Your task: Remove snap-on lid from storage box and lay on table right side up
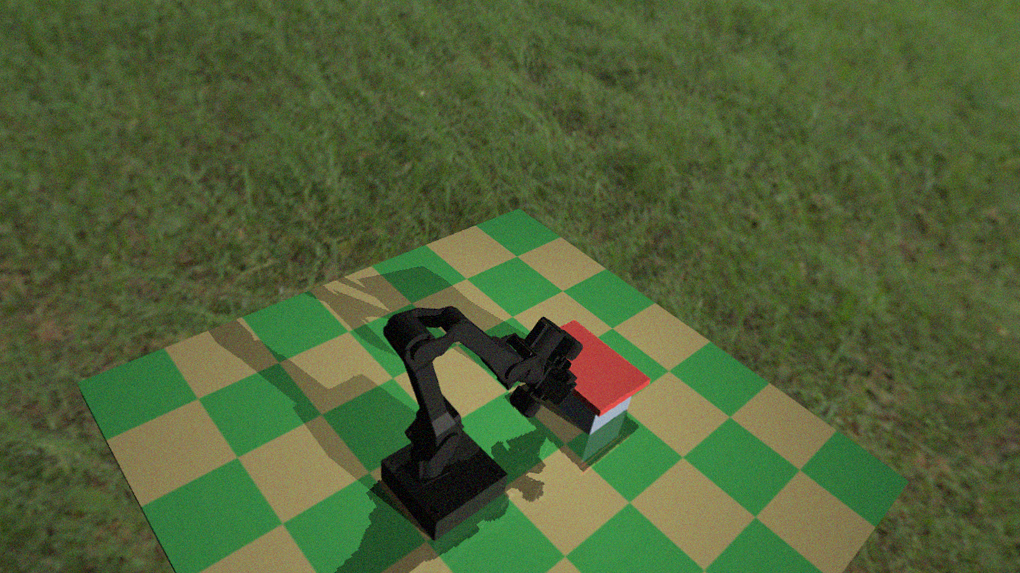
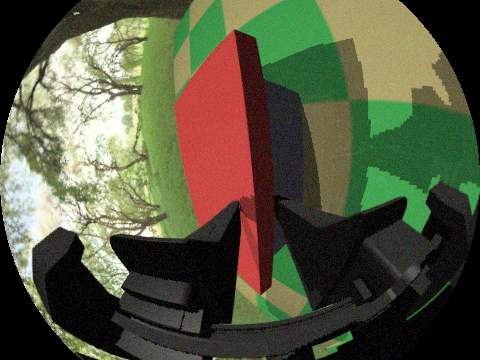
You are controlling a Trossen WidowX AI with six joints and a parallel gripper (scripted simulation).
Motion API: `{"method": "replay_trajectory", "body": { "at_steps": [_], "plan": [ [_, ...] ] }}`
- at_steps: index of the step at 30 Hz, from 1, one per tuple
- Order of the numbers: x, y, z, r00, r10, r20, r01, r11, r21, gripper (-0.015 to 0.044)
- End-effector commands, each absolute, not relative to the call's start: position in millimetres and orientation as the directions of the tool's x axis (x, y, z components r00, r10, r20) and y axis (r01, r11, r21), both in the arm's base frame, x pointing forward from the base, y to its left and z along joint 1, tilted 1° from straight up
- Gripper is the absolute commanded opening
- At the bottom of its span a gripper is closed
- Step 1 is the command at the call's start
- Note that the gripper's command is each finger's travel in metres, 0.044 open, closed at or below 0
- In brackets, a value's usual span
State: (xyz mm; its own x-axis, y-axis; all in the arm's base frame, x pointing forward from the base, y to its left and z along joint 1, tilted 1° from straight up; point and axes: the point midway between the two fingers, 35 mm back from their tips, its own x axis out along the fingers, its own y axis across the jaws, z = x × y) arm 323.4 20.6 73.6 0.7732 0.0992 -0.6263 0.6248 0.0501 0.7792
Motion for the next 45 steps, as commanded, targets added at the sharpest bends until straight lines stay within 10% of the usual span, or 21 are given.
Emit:
{"method": "replay_trajectory", "body": {
  "at_steps": [1,45],
  "plan": [
    [323.4,20.5,76.0,0.776,0.100,-0.623,0.621,0.052,0.782,0.0000],
    [324.7,20.2,80.5,0.775,0.100,-0.625,0.623,0.050,0.781,0.0000]
  ]
}}
